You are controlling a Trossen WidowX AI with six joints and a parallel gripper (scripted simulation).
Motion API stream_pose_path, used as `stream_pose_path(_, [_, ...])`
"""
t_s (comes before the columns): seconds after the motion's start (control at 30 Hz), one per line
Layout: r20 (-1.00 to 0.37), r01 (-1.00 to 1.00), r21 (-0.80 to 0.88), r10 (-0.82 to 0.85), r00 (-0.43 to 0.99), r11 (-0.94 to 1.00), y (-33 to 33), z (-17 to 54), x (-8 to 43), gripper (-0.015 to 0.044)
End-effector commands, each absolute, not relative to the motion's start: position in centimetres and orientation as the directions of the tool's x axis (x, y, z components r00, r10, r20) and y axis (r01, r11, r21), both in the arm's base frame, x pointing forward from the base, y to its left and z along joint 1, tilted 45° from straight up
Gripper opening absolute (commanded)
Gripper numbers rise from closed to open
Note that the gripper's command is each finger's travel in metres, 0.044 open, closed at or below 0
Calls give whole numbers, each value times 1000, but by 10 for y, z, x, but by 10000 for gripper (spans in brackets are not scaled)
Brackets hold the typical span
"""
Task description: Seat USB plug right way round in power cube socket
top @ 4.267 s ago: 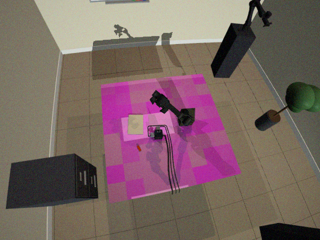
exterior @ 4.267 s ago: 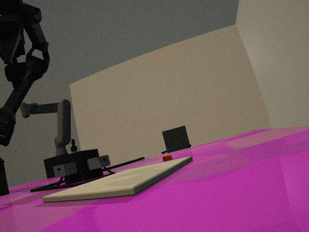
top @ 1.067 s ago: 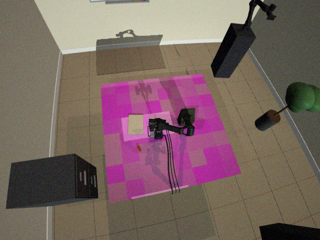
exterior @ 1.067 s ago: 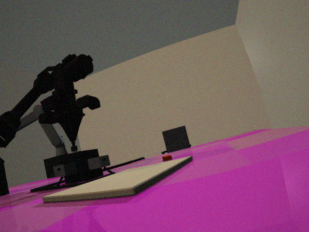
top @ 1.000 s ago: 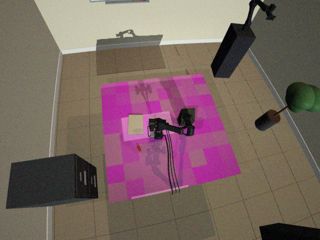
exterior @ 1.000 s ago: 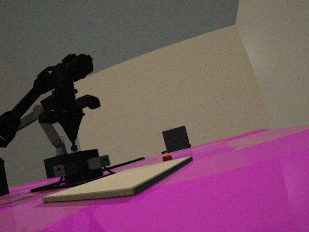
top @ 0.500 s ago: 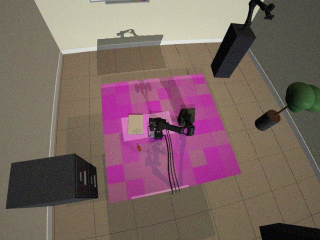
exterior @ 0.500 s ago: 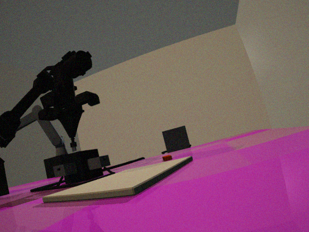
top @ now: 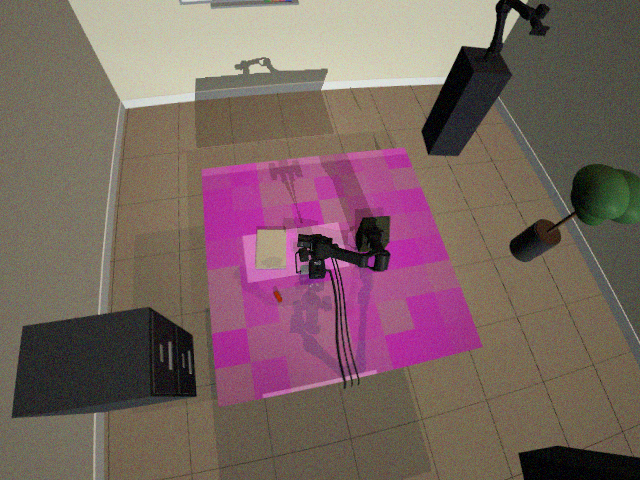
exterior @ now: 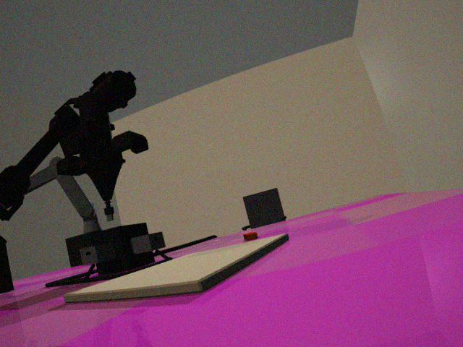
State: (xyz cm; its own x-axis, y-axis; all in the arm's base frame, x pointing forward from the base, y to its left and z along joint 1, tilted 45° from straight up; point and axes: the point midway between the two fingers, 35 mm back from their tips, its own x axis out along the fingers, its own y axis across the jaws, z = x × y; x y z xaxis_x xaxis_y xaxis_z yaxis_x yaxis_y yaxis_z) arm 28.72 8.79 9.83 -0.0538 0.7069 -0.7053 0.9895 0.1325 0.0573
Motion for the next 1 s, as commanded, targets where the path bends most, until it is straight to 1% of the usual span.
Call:
stream_pose_path(0.0, [-708,989,63,705,-50,134,85,101,288,0])
stream_pose_path(0.4, [-706,985,80,706,-52,153,83,103,288,0])
stream_pose_path(0.63, [-706,946,191,707,-53,262,84,103,288,0])
stream_pose_path(0.97, [-705,828,364,707,-53,426,84,103,288,0])
